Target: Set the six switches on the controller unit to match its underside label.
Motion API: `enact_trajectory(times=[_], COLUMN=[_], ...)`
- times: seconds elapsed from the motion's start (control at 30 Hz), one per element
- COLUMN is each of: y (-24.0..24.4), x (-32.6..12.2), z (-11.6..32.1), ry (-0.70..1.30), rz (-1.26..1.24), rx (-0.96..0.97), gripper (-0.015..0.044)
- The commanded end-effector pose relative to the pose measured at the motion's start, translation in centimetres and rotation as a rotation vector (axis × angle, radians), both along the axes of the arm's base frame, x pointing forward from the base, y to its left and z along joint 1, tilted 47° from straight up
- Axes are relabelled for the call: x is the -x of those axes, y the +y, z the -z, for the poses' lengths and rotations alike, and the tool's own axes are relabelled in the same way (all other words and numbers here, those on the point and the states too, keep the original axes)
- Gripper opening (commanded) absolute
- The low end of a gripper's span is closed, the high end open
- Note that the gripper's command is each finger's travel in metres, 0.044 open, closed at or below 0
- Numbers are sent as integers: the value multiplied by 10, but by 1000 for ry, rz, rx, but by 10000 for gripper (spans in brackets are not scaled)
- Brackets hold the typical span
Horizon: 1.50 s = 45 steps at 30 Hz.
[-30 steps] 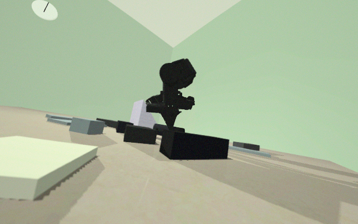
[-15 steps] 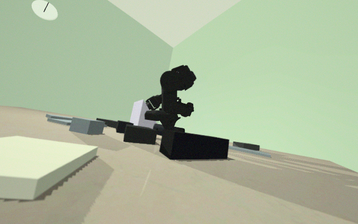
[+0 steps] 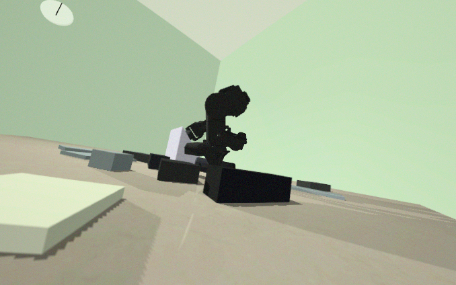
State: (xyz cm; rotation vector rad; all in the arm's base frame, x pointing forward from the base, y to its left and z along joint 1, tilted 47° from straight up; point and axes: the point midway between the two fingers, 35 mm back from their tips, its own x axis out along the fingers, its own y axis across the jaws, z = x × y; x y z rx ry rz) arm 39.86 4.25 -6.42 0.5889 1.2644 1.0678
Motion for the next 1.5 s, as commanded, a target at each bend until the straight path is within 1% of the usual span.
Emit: enact_trajectory(times=[0.0,0.8,1.47], y=[2,8,23], x=[2,5,8], z=[-1,-7,-23], ry=[9,10,10], rz=[5,5,5], rx=[-4,-4,-5], gripper=[0,0,0])
